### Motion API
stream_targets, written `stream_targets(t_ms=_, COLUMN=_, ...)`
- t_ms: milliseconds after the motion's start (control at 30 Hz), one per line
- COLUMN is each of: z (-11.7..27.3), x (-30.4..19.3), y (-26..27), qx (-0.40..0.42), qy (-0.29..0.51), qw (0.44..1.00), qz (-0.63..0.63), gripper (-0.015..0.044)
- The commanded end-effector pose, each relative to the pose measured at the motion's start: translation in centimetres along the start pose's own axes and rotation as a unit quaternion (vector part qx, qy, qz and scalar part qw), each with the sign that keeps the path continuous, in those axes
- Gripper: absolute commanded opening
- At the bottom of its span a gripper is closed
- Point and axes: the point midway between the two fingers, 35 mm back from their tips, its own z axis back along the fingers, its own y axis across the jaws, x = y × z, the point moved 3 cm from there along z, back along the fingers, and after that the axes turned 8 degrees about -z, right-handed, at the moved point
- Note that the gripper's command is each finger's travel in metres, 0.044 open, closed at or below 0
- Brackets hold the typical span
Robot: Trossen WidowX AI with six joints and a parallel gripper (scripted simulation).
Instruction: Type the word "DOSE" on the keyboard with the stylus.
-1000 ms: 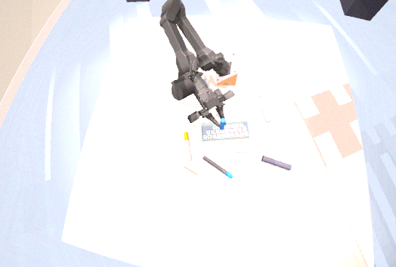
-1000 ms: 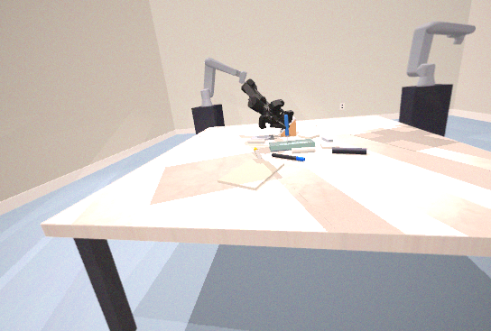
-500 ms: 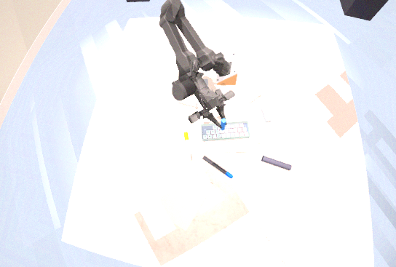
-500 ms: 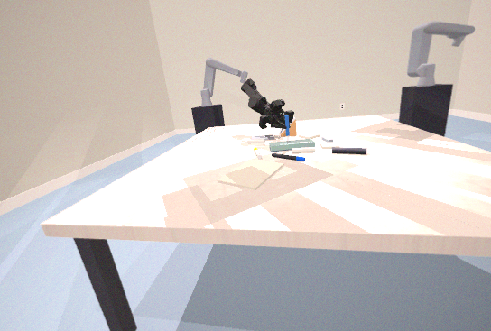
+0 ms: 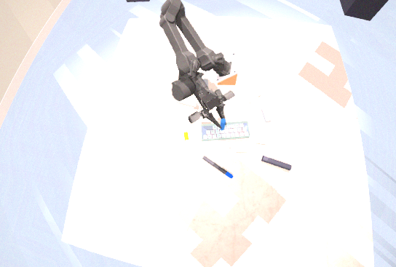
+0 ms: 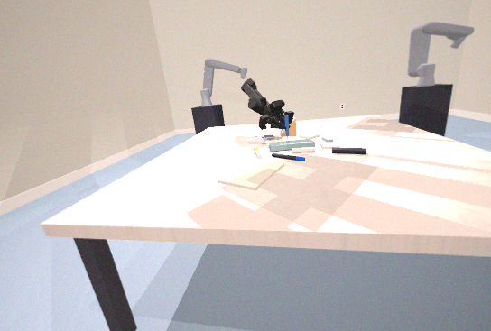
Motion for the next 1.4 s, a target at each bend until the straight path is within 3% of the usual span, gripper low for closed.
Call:
stream_targets(t_ms=0, z=-0.1, x=-0.3, y=0.1, qx=0.001, qy=0.0, qw=1.0, qz=0.002, gripper=0.0081)
stream_targets(t_ms=1367, z=-0.6, x=-1.6, y=-0.1, qx=0.001, qy=0.0, qw=1.0, qz=0.002, gripper=0.0081)
